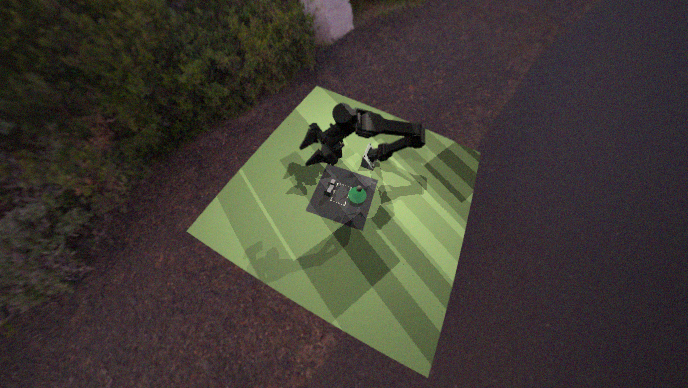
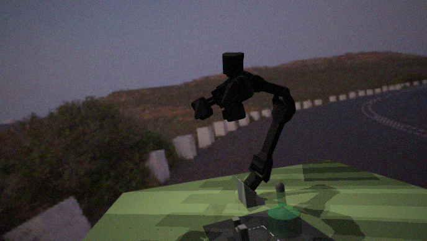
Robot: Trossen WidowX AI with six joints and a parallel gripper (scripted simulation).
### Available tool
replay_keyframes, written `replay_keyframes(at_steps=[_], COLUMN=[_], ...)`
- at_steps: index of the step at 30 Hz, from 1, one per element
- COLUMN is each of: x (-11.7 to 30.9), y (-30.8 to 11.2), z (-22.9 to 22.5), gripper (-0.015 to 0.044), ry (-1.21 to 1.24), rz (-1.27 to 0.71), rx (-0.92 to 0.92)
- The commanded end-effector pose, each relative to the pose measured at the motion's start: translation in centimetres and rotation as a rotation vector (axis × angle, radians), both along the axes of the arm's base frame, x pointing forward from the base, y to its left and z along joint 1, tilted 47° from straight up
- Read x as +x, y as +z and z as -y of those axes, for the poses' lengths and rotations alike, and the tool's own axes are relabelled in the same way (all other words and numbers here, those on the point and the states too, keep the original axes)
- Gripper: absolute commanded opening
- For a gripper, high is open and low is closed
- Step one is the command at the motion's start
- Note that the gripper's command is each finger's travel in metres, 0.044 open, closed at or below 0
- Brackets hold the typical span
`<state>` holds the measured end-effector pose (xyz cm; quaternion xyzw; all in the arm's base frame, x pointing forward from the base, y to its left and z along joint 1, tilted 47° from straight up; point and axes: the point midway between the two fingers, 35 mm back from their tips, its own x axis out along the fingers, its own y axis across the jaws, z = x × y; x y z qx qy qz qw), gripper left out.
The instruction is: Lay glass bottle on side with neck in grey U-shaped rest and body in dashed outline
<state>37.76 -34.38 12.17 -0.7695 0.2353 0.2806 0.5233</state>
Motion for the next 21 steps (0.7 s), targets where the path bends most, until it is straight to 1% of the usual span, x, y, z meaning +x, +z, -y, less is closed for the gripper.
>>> replay_keyframes(at_steps=[1, 8, 15, 17, 19, 21], x=[-1.5, -5.6, -11.0, -11.6, -11.6, -11.4], y=[-0.4, 0.0, 2.2, 2.6, 2.6, 2.3], z=[-7.5, -18.8, -28.7, -29.6, -29.8, -30.2], gripper=[0.0440, 0.0440, 0.0440, 0.0440, 0.0440, 0.0440], ry=[0.047, 0.086, 0.069, 0.065, 0.067, 0.080], rz=[-0.076, -0.242, -0.447, -0.467, -0.480, -0.535], rx=[0.249, 0.640, 1.003, 1.034, 1.034, 1.022])
